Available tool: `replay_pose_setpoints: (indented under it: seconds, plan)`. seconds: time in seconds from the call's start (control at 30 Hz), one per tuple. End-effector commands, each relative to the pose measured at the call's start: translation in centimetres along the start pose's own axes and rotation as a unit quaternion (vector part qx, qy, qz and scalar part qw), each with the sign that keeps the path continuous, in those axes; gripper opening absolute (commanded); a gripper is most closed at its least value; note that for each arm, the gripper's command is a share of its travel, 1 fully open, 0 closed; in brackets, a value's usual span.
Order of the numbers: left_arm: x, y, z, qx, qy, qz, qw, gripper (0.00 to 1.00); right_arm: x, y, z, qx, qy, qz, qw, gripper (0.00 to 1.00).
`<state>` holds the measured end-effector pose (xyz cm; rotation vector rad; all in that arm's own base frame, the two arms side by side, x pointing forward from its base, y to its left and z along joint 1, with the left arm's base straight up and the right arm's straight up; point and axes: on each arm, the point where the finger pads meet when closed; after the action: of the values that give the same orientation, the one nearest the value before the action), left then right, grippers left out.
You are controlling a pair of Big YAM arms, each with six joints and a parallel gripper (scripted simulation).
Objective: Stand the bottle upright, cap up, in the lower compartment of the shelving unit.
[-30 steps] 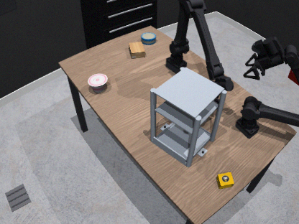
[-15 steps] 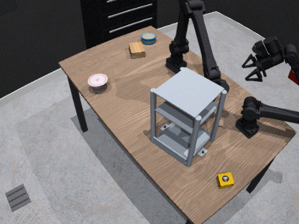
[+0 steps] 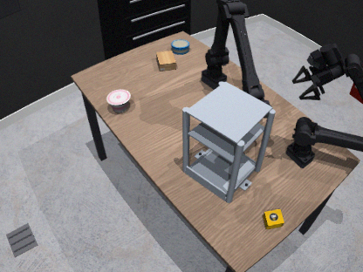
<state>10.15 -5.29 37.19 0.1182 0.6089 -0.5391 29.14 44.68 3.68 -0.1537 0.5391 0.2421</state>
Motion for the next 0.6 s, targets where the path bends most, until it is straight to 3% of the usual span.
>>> replay_pose_setpoints:
  seconds: [0.0,0.5,0.57]
  plan:
    - [-1.3,-0.1,2.6,-0.024,-0.03,-0.011,0.999,1.0,1.2,1.8,4.5,0.032,-0.03,0.012,0.999,0.51]
    - [-1.3,-0.1,2.6,-0.025,-0.031,-0.01,0.999,1.0,0.8,1.8,5.1,0.04,-0.035,0.013,0.998,0.51]
    - [-1.3,-0.1,2.6,-0.025,-0.031,-0.01,0.999,1.0,1.6,1.5,3.5,0.024,-0.029,0.009,0.999,0.51]
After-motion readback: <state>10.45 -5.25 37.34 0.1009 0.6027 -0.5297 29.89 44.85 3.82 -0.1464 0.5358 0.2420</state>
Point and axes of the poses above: on each arm, the point where the finger pads meet when closed, its own x axis out along the fingers, its own y axis across the jaws, z = x × y, and after that the axes turned 5 degrees about -x, right-handed
